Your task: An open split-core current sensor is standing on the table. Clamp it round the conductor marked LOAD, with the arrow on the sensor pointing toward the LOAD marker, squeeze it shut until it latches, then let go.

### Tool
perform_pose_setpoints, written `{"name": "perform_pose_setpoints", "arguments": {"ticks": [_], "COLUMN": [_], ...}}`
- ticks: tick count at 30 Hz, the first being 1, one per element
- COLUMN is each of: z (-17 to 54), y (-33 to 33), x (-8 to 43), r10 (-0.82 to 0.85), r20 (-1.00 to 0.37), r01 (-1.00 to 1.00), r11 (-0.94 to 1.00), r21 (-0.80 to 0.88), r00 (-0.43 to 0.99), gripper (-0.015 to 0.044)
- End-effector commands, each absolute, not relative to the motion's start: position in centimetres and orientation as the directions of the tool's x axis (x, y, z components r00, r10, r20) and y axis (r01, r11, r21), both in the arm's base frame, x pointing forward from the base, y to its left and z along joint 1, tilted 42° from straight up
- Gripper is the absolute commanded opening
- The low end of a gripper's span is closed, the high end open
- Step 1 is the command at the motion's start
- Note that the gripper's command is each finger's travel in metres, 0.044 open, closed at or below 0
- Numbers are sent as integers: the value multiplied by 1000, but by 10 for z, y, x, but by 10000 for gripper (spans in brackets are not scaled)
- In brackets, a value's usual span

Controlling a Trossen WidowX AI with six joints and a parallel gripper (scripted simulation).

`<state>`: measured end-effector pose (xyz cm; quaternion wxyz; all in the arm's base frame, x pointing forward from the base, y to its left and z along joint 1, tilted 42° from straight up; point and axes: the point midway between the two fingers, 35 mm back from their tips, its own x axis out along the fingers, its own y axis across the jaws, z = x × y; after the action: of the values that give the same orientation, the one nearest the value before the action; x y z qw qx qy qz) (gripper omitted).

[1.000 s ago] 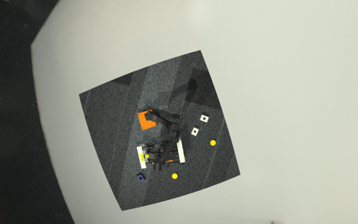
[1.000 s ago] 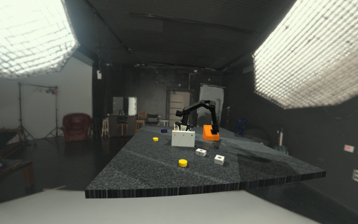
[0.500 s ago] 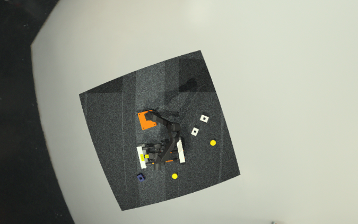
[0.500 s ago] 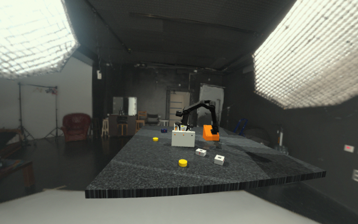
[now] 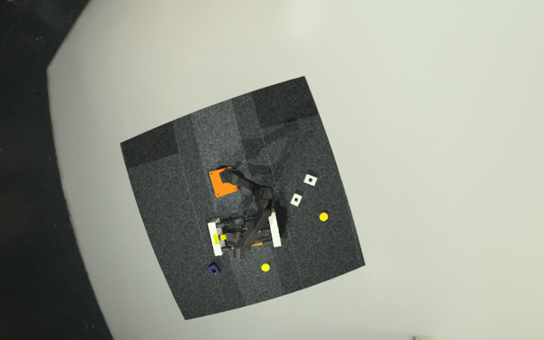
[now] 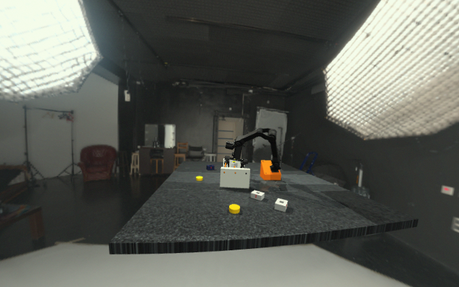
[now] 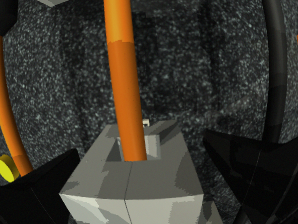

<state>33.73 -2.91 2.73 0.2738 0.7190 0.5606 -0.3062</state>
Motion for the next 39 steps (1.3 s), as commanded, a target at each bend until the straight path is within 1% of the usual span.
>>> {"name": "perform_pose_setpoints", "arguments": {"ticks": [1, 5, 7, 39], "z": [48, 105, 114, 114], "y": [-46, -86, -92, -92], "x": [334, 313, 308, 308], "r10": [631, 610, 605, 605], "r20": [-745, -738, -737, -737], "r01": [968, 947, 943, 943], "r11": [-241, -293, -301, -301], "r21": [75, 129, 138, 138], "r00": [215, 289, 301, 301], "gripper": [440, 440, 440, 440]}}
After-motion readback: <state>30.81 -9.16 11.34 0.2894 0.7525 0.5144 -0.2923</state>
